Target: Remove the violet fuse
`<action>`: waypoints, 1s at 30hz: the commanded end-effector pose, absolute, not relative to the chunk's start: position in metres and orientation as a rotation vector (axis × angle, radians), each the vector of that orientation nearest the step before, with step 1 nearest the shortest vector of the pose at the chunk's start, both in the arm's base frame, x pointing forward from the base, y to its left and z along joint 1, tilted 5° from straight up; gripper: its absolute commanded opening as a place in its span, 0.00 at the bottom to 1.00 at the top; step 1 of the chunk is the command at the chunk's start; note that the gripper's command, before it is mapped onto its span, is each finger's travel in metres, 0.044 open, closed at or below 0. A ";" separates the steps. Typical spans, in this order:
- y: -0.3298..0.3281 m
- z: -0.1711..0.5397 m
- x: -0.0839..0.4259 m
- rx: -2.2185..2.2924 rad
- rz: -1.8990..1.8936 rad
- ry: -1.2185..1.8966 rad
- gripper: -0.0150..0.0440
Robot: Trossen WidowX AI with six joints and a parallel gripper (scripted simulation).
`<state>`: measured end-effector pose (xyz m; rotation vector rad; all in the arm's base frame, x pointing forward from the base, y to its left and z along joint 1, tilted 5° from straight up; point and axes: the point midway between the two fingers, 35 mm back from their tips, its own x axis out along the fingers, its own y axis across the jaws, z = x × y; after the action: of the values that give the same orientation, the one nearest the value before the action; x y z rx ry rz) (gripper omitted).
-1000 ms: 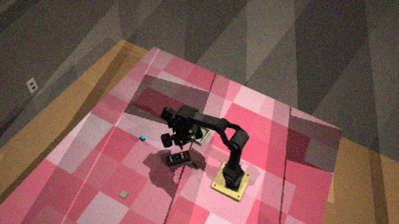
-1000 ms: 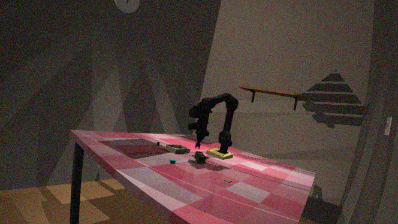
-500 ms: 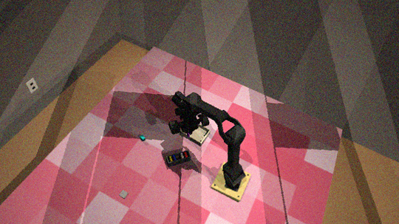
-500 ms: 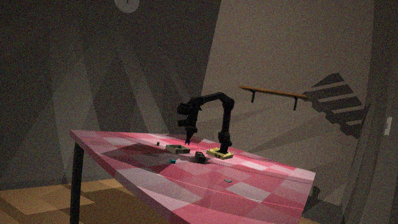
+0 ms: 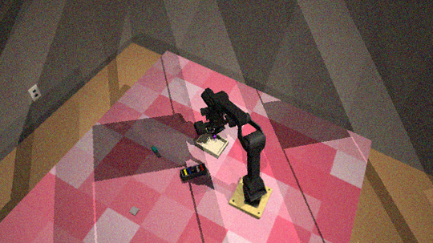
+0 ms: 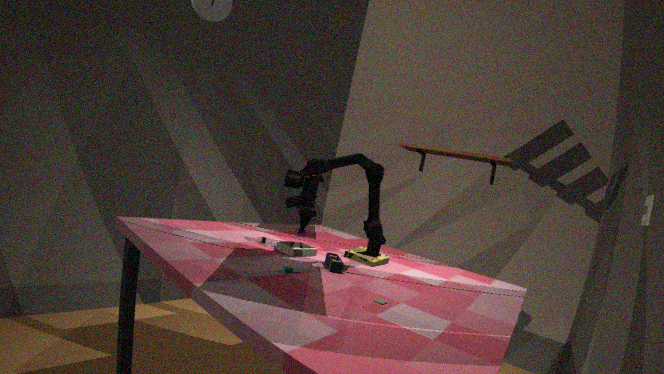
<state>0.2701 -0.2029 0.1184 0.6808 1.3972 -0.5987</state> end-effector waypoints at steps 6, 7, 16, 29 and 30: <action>-0.206 0.111 0.273 0.677 -0.587 1.393 0.25; -0.206 0.109 0.273 0.677 -0.587 1.393 0.25; -0.206 0.095 0.274 0.677 -0.586 1.393 0.25; -0.205 0.080 0.275 0.677 -0.586 1.393 0.25; -0.205 0.080 0.275 0.677 -0.586 1.393 0.25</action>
<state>0.2759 -0.2069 0.0836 0.6698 1.3885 -0.5893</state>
